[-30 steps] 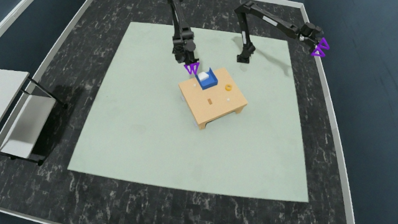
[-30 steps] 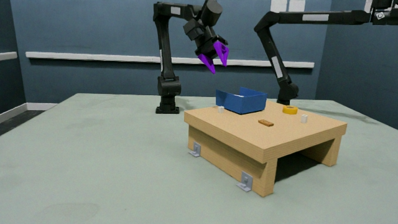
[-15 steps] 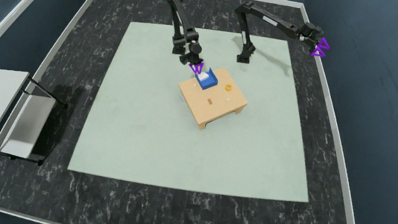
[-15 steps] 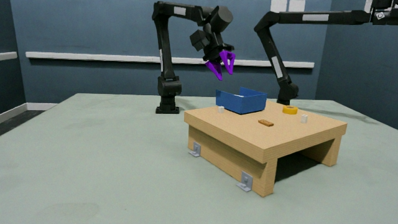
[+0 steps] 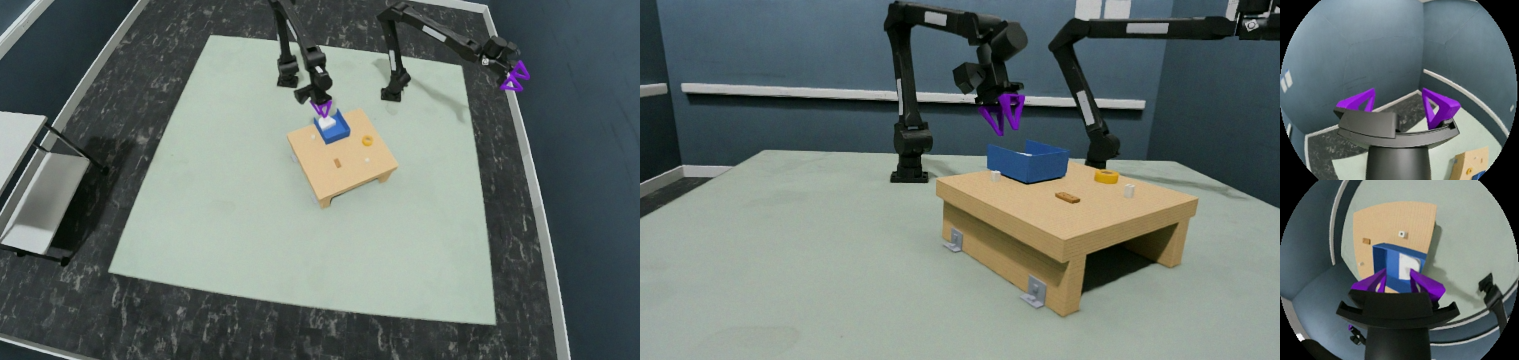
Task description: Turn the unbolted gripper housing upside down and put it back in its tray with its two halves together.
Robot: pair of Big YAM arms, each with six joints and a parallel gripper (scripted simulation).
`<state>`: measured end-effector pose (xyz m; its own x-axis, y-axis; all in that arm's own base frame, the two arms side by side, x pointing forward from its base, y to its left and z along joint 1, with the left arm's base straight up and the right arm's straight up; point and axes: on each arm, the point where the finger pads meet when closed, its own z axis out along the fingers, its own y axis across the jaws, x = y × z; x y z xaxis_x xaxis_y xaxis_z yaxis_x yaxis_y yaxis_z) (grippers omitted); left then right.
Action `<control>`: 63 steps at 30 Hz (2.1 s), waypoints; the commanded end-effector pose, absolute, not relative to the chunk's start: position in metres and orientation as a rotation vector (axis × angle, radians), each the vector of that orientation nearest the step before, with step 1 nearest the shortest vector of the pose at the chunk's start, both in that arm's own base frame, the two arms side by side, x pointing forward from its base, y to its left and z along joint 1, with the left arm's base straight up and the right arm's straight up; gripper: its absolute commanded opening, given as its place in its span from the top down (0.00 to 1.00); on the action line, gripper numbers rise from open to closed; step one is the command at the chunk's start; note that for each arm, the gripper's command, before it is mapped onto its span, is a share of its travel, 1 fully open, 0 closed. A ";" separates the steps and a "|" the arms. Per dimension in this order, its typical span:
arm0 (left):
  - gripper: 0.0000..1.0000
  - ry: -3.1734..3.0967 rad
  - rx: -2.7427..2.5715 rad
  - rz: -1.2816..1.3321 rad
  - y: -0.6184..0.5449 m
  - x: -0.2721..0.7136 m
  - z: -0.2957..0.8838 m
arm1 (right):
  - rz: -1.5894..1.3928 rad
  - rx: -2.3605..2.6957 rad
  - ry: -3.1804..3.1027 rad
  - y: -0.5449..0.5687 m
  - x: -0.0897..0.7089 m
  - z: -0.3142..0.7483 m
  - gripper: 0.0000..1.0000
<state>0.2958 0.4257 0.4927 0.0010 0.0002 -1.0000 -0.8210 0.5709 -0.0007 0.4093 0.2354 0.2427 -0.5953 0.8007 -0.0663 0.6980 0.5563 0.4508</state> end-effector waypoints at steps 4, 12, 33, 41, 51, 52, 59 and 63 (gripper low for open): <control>0.00 1.374 -0.723 0.789 0.431 0.292 0.537 | 0.595 1.380 2.470 0.250 0.415 0.273 0.53; 0.00 1.374 -0.723 0.789 0.431 0.292 0.537 | 0.545 1.437 2.504 0.262 0.397 0.265 0.53; 0.00 1.374 -0.723 0.789 0.431 0.292 0.537 | 0.496 1.443 2.533 0.248 0.387 0.226 0.53; 0.00 1.374 -0.723 0.789 0.431 0.292 0.537 | 0.498 1.410 2.547 0.251 0.392 0.210 0.53; 0.00 1.374 -0.723 0.789 0.431 0.292 0.537 | 0.537 1.393 2.529 0.251 0.392 0.216 0.53; 0.00 1.374 -0.723 0.789 0.431 0.292 0.537 | 0.537 1.393 2.529 0.251 0.392 0.216 0.53; 0.00 1.374 -0.723 0.789 0.431 0.292 0.537 | 0.497 1.410 2.549 0.252 0.392 0.205 0.53; 0.00 1.374 -0.723 0.789 0.431 0.292 0.537 | 0.574 1.387 2.509 0.259 0.402 0.225 0.53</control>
